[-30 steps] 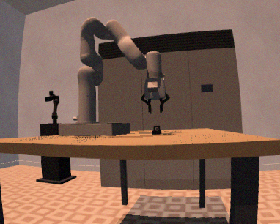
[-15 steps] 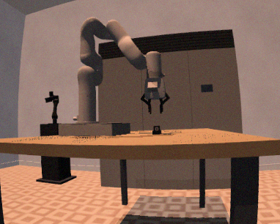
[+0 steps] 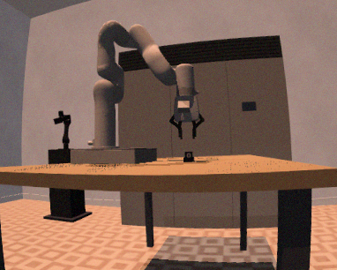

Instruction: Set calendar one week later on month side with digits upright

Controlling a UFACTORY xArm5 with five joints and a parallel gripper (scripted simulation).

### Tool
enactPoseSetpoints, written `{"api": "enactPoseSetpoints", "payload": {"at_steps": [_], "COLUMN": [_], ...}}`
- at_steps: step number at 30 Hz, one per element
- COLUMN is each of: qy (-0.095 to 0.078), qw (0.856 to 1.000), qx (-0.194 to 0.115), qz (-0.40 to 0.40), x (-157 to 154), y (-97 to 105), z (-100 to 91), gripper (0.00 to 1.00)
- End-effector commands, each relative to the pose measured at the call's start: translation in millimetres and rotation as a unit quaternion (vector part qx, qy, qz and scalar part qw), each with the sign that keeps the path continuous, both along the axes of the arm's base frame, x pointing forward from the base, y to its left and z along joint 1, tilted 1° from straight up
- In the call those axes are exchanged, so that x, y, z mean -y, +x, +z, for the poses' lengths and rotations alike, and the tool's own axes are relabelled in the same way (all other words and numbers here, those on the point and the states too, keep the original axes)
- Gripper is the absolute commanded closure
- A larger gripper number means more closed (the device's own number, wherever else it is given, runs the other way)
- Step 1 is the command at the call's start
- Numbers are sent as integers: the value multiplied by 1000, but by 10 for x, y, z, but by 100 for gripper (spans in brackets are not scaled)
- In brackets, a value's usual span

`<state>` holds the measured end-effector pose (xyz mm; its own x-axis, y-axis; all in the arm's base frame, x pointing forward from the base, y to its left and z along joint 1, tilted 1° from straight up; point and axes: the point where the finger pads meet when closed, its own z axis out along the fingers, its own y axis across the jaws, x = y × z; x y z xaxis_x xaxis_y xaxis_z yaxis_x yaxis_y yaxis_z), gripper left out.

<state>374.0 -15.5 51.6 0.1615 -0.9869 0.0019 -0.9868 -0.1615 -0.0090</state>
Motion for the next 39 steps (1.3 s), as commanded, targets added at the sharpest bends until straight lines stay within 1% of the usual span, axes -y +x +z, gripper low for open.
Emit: {"api": "enactPoseSetpoints", "payload": {"at_steps": [1,12,14,25,39], "qy": [0,0,0,0,0], "qw": [1000,1000,1000,1000,1000], "qx": [2,2,2,2,2], "qz": [0,0,0,0,0], "x": [0,-3,-3,-6,-7], "y": [13,17,17,21,22], "z": [-33,-204,-204,-359,-430], "gripper": [53,53,53,53,53]}}
